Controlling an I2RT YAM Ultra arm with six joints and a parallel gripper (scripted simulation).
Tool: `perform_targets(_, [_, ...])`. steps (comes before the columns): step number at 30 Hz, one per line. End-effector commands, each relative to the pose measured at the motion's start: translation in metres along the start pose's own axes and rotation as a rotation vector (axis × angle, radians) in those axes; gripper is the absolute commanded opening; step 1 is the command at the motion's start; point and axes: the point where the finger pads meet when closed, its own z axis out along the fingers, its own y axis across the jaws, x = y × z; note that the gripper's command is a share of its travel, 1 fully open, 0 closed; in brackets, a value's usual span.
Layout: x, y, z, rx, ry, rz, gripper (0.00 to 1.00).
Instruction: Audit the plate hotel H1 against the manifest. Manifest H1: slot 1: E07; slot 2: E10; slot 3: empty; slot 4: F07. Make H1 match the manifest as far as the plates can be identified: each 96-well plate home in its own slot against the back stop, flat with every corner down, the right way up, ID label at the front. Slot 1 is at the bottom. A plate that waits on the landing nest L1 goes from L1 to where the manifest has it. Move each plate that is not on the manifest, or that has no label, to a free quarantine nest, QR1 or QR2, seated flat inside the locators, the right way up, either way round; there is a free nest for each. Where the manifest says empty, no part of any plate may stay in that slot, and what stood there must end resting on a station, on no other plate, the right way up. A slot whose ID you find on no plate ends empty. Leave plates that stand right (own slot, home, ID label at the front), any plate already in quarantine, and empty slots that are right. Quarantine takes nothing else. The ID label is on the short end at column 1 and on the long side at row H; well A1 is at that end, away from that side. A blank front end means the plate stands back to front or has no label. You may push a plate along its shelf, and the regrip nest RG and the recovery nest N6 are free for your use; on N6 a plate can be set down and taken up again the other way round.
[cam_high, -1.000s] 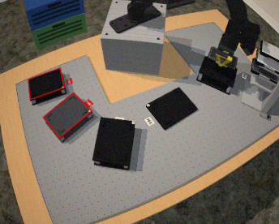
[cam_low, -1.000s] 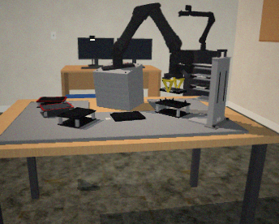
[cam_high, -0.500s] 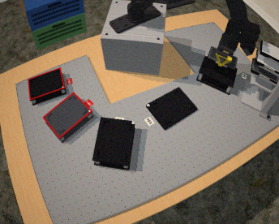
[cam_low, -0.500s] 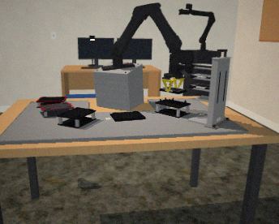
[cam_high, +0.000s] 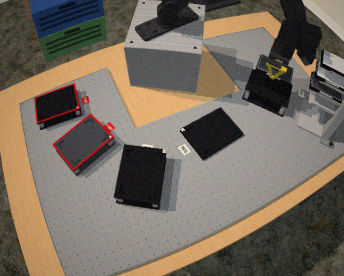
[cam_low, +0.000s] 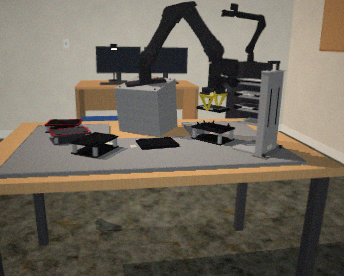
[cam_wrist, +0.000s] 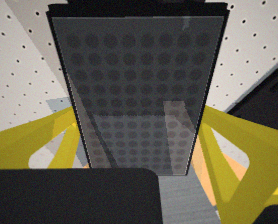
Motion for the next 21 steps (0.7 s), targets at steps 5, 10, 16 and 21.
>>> perform_targets(5, [-0.018, 0.005, -0.042, -0.009, -0.062, 0.006, 0.86])
perform_targets(10, [-0.017, 0.005, -0.05, -0.009, -0.061, 0.006, 0.86])
perform_targets(16, [-0.016, 0.005, -0.066, -0.01, -0.061, 0.006, 0.86])
perform_targets(21, [-0.015, 0.005, -0.08, -0.01, -0.061, 0.006, 0.86])
